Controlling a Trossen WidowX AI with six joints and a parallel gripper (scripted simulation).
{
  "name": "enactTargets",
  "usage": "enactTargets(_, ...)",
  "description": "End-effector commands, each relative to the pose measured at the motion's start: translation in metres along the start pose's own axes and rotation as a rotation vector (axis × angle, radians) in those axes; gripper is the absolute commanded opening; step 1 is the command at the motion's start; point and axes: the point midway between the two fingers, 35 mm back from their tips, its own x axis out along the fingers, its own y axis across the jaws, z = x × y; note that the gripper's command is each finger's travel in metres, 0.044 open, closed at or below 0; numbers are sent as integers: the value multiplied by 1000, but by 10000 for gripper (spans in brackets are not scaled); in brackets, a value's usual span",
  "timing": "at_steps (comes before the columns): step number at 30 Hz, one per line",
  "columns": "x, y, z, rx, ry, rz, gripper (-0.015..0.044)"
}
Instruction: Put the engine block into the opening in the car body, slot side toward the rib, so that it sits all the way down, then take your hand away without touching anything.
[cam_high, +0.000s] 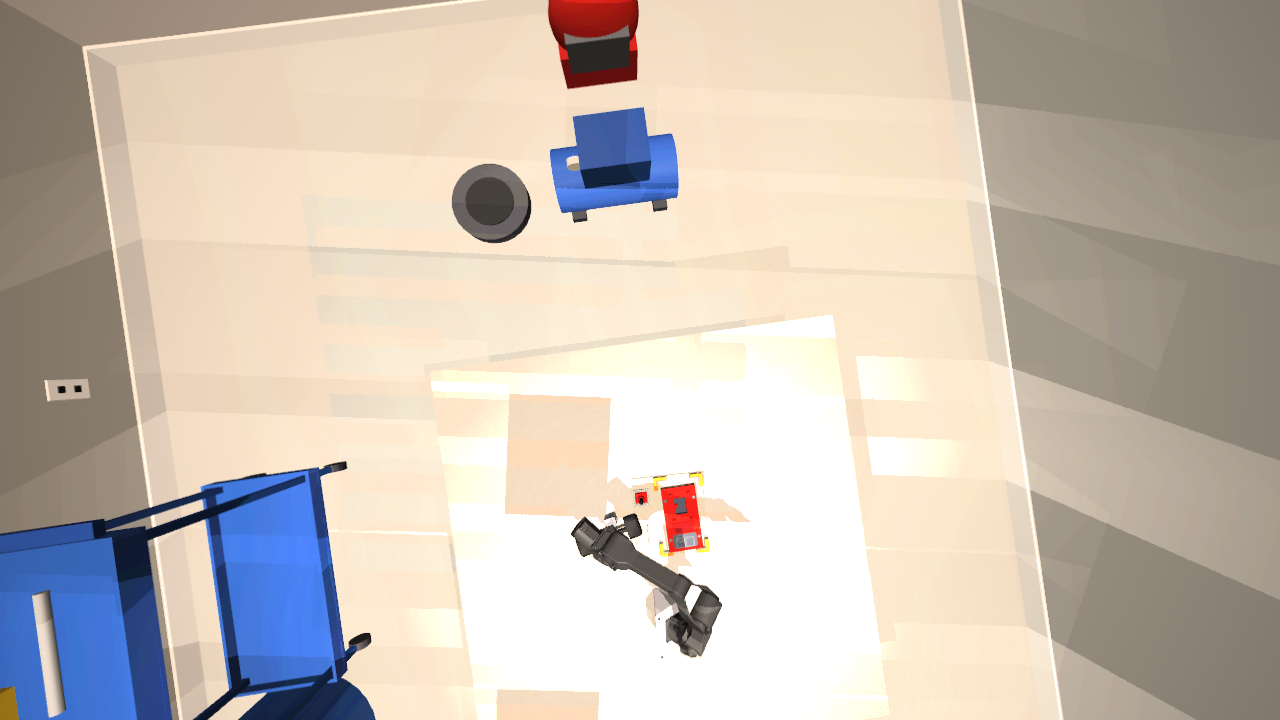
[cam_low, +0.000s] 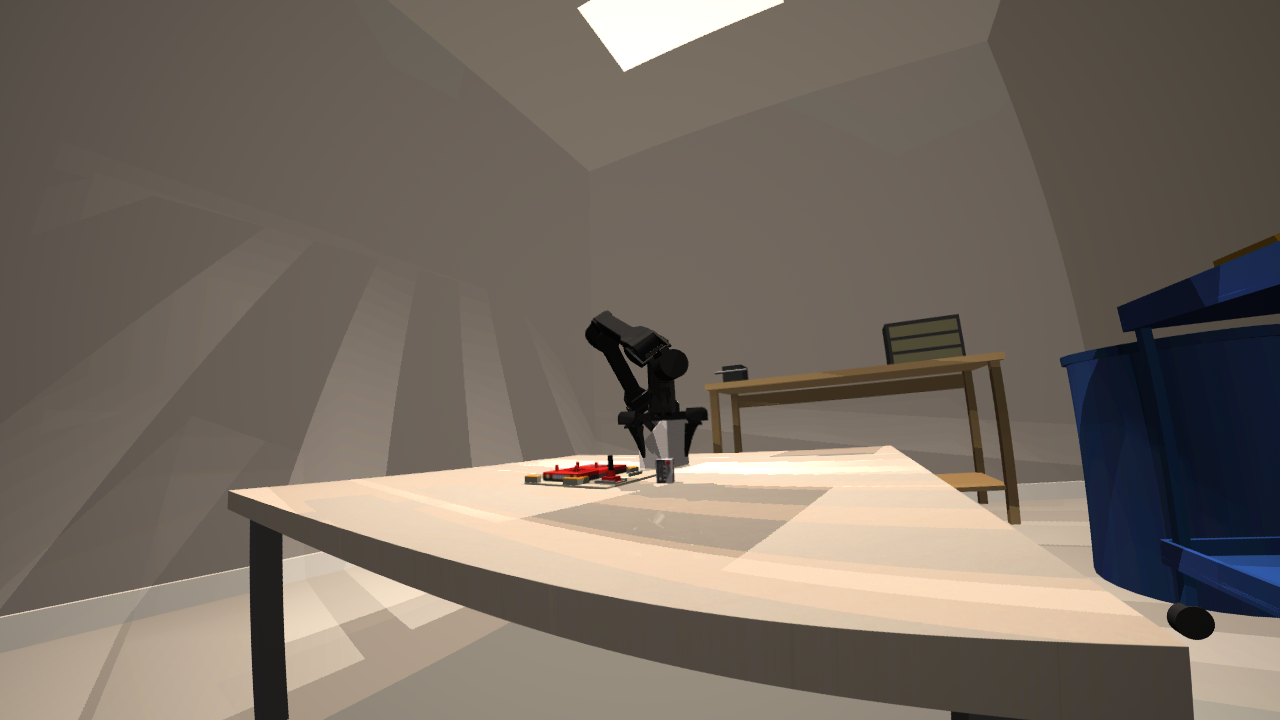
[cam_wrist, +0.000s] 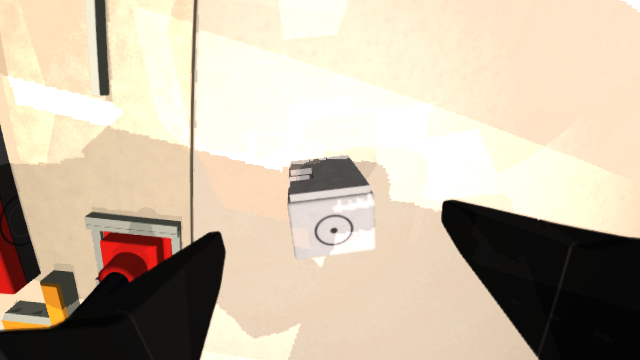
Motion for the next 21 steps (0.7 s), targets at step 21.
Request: enactTargets(21,-3,0,0,431,-2,0,440)
